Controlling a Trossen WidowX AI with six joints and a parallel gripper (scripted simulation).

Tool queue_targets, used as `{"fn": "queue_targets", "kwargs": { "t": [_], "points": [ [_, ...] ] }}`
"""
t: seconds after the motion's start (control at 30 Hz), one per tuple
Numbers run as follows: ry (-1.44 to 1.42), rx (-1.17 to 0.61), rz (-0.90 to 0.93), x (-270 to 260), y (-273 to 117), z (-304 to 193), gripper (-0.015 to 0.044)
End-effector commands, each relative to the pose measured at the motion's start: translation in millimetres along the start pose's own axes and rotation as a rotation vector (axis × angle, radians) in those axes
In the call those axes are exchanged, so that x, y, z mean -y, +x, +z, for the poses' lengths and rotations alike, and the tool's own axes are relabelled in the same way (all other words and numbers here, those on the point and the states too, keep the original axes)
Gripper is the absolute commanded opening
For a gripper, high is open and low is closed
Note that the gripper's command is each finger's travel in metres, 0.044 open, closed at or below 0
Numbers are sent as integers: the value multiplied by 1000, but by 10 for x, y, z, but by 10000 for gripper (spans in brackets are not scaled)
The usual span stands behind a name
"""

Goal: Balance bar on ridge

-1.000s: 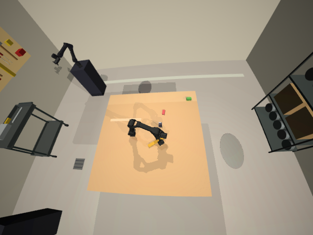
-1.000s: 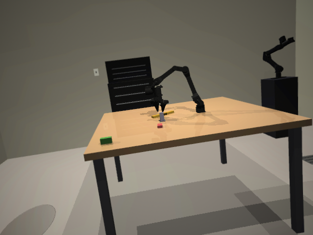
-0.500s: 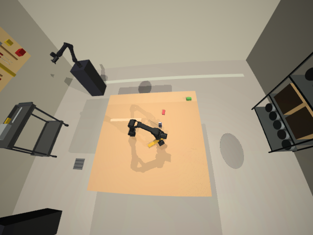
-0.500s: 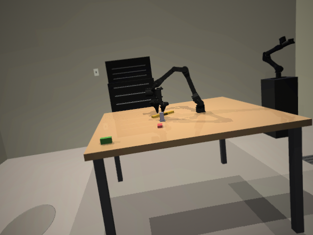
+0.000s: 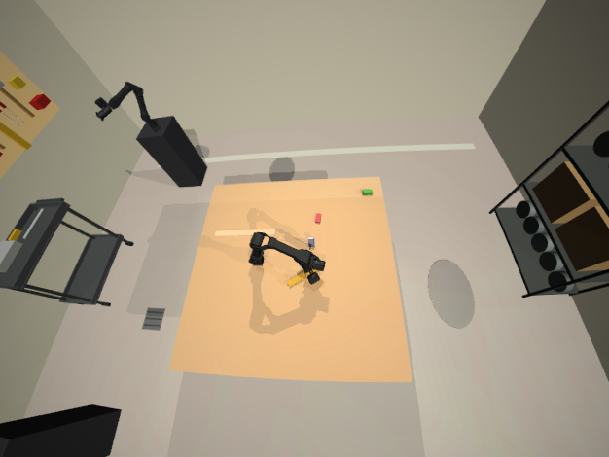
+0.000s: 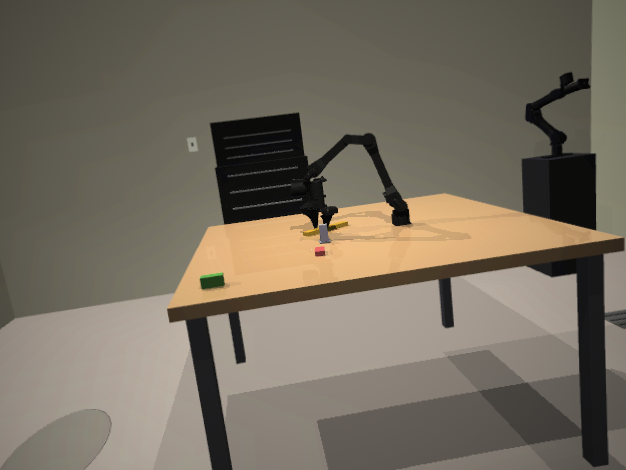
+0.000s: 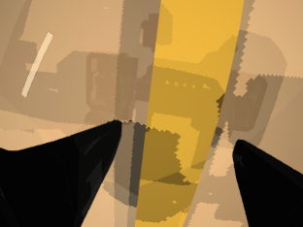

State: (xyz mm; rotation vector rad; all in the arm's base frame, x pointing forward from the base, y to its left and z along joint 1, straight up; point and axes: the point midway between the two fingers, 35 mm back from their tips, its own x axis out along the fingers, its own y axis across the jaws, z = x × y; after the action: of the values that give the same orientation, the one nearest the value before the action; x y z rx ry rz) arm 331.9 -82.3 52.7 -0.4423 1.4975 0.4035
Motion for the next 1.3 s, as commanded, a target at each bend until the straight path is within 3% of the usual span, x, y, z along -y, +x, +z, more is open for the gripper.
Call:
{"fn": "queue_targets", "kwargs": {
  "t": [0.0,0.17,0.37,0.63,0.77,1.27],
  "points": [
    [-6,1,8,-12,20,5,315],
    [-6,1,8,-12,20,5,315],
    [0,-1,1,-2,5,-2,157],
    [0,-1,1,-2,5,-2,104],
    [0,-1,1,7,-57,8,0],
    [-3,0,3,41,-439,44,0]
  ]
}}
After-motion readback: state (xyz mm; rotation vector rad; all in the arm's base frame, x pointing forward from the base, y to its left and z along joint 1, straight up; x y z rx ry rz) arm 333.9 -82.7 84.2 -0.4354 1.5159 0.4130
